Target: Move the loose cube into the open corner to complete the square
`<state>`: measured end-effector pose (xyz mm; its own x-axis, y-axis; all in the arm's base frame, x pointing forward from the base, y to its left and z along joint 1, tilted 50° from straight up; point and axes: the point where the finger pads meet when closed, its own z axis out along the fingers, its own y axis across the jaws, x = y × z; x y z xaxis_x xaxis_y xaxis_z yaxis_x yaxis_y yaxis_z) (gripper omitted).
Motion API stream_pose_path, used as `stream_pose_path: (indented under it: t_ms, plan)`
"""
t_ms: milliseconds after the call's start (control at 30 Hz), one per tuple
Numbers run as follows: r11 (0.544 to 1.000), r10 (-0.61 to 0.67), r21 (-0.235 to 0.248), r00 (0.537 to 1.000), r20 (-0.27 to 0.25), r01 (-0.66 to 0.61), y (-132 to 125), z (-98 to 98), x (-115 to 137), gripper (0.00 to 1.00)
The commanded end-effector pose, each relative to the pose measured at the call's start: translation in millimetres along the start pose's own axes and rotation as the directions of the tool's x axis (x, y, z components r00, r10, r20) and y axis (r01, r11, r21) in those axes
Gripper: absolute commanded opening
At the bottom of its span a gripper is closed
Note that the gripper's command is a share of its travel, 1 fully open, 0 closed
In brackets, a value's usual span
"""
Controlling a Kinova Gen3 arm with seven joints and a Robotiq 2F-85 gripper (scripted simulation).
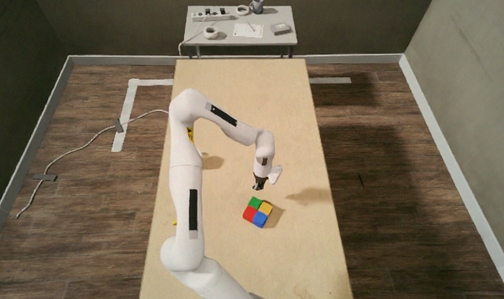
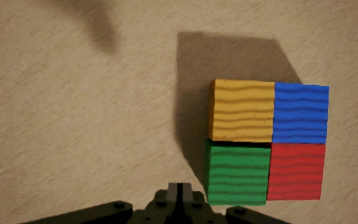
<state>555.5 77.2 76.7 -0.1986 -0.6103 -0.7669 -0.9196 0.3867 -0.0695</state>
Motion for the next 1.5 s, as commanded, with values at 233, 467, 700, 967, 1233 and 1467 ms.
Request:
stream_pose_path:
  t_ms: [233,467,700,967,1233,1467]
  plan:
    - [1.0,0.001,0.004,1.0,0.003,-0.001,40.3,0.0,-36.6,0.53]
    - [1.0,0.0,0.001,1.0,-0.001,0.0,73.6,-1.3,-57.4,0.53]
    - [1.0,0.0,0.001,1.0,-0.001,0.0,73.6,-1.3,-57.4,0.53]
    - [1.0,0.0,0.001,1.0,-0.001,0.0,73.6,-1.3,-57.4,0.53]
    - [1.0,0.0,0.001,1.0,-0.001,0.0,73.6,0.5,-57.5,0.53]
    - [1.0,0.0,0.002,1.0,0.0,0.0,73.6,8.3,-57.5,0.53]
